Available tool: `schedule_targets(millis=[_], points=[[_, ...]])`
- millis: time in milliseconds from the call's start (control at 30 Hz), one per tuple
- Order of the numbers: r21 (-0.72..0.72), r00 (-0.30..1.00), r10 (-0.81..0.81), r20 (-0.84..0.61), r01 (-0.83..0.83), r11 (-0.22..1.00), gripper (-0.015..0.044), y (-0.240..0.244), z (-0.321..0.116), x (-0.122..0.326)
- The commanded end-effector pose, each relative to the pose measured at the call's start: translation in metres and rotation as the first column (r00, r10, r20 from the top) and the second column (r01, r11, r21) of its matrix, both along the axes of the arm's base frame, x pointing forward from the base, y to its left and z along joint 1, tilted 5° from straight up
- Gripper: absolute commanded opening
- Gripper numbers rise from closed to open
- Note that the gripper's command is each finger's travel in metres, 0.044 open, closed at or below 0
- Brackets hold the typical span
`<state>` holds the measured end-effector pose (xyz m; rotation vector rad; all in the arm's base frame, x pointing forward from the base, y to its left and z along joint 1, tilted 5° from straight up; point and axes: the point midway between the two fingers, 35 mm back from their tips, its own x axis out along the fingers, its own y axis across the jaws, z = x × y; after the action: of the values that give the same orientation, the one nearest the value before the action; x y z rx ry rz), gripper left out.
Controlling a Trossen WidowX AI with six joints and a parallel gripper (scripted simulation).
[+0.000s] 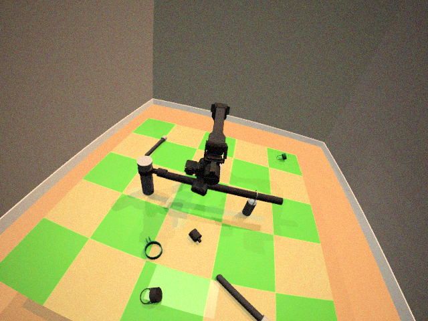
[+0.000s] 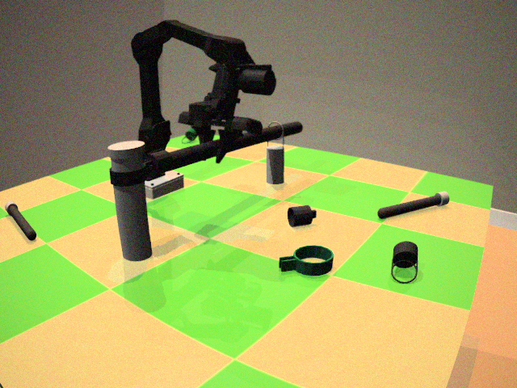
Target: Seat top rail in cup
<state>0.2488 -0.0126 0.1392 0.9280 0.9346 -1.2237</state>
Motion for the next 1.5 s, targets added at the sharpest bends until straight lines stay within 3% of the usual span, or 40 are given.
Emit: schedule_targets(millis=[0, 1467], points=[[-0.02, 1.0, -0.003, 0.001, 0.003, 1.0, 0.0, -0.0048, 0.0019, -0.0007], [-0.001, 1.0, -0.002, 0.0, 0.002, 1.0, 0.0, -0.0014, 0.0006, -0.0006]])
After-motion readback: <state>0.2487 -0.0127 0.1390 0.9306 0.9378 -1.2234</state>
